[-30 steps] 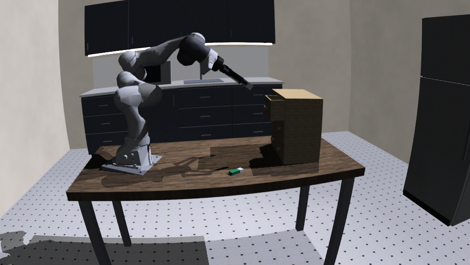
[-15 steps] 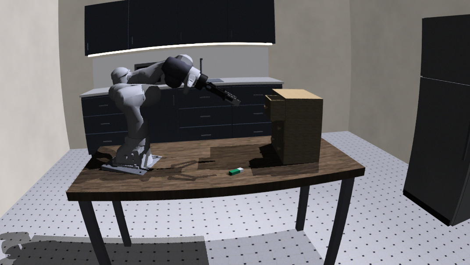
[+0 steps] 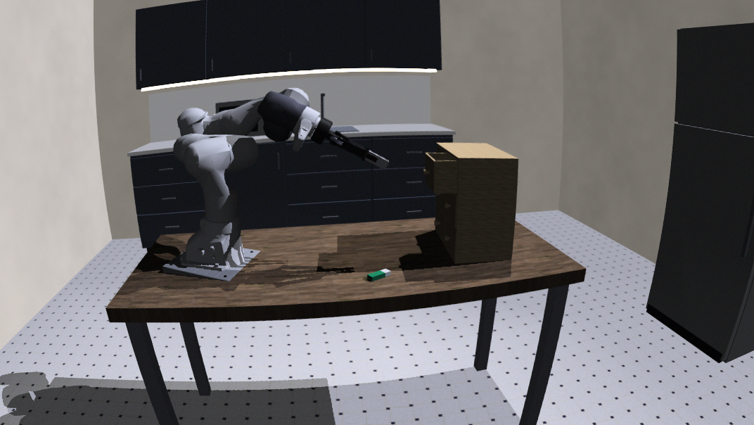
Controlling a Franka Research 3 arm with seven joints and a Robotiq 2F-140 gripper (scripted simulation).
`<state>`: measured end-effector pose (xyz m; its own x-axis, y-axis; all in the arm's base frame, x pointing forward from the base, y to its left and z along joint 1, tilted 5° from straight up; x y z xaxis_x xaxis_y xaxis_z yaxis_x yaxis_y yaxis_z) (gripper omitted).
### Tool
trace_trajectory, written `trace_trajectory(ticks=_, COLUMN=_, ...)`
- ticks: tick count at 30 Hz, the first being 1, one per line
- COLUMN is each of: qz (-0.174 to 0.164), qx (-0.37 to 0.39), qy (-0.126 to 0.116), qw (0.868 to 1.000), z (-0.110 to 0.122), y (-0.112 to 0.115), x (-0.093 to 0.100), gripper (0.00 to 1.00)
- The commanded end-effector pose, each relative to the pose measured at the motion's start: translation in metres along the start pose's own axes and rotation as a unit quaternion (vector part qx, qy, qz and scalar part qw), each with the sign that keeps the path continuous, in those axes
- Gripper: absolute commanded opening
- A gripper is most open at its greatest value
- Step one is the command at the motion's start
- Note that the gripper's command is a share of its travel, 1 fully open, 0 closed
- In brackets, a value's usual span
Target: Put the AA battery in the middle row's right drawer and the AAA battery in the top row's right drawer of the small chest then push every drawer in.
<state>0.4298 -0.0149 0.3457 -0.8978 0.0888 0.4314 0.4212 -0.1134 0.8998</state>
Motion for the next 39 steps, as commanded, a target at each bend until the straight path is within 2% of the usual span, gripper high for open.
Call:
trace_trajectory(ticks=1, qz=-0.001, qx=-0.007, qy=-0.001, qw=1.000, z=-0.001, y=0.000, x=0.000, gripper=0.00)
trace_trajectory(ticks=15, qz=-0.001, qx=-0.007, qy=-0.001, qw=1.000, z=-0.001, y=0.001, x=-0.006, gripper=0.00)
trace_trajectory(ticks=27, qz=-0.001, qx=-0.007, qy=-0.001, qw=1.000, z=0.000, y=0.008, x=-0.043, gripper=0.00)
trace_trajectory(ticks=29, qz=-0.001, qx=-0.007, qy=-0.001, qw=1.000, z=0.000, y=0.008, x=-0.043, gripper=0.00)
trace_trajectory(ticks=39, qz=-0.001, qx=-0.007, qy=-0.001, qw=1.000, z=0.000, y=0.013, x=-0.067, gripper=0.00)
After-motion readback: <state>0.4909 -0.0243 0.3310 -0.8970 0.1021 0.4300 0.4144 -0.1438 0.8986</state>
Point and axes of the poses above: the point where the finger pads meet when closed, its own x axis back along the fingers, its own z axis across the jaws, y = z × x, the point moved 4 cm from there along x, back along the fingers, and after that the axes turned 6 degrees about -x, right-handed, at the moved point
